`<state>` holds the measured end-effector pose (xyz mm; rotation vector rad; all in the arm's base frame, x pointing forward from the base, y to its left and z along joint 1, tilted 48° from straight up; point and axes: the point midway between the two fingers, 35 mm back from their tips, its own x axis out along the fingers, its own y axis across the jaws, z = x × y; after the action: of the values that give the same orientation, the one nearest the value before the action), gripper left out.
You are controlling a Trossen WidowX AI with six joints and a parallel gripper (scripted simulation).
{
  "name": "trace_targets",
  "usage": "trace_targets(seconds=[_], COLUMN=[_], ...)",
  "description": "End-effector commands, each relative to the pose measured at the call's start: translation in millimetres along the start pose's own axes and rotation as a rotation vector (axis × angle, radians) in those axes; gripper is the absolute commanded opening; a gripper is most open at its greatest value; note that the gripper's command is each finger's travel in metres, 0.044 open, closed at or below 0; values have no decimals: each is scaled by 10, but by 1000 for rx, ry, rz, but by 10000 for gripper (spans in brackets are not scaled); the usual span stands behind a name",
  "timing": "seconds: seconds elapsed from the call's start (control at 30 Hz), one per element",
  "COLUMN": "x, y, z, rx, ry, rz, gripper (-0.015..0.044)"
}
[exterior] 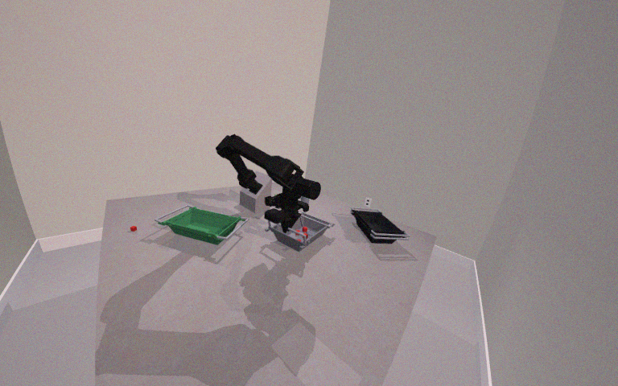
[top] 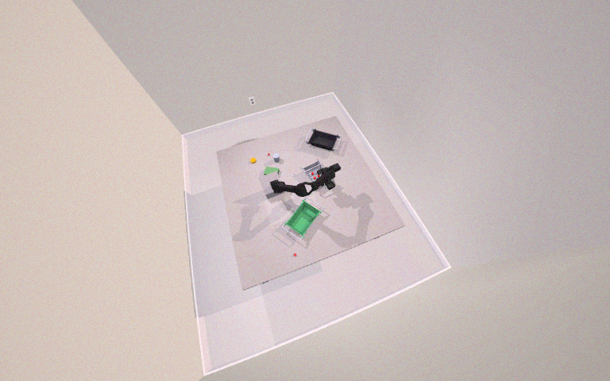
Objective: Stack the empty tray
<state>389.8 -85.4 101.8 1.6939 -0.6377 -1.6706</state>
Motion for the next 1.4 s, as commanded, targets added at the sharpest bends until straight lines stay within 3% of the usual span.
trace_targets(seconds=[0.0, 0.27, 0.57, 1.33, 1.37], x=[52, 232, -243, -165, -165], y=[-196, -413, -337, -355, -355], z=[20, 25, 21, 10, 10], rx=[-8, -8, -26, -29, -29], ry=[-12, -12, 41, 36, 36], rz=[-7, -7, -33, -24, -24], gripper=[82, 82, 82, 82, 55])
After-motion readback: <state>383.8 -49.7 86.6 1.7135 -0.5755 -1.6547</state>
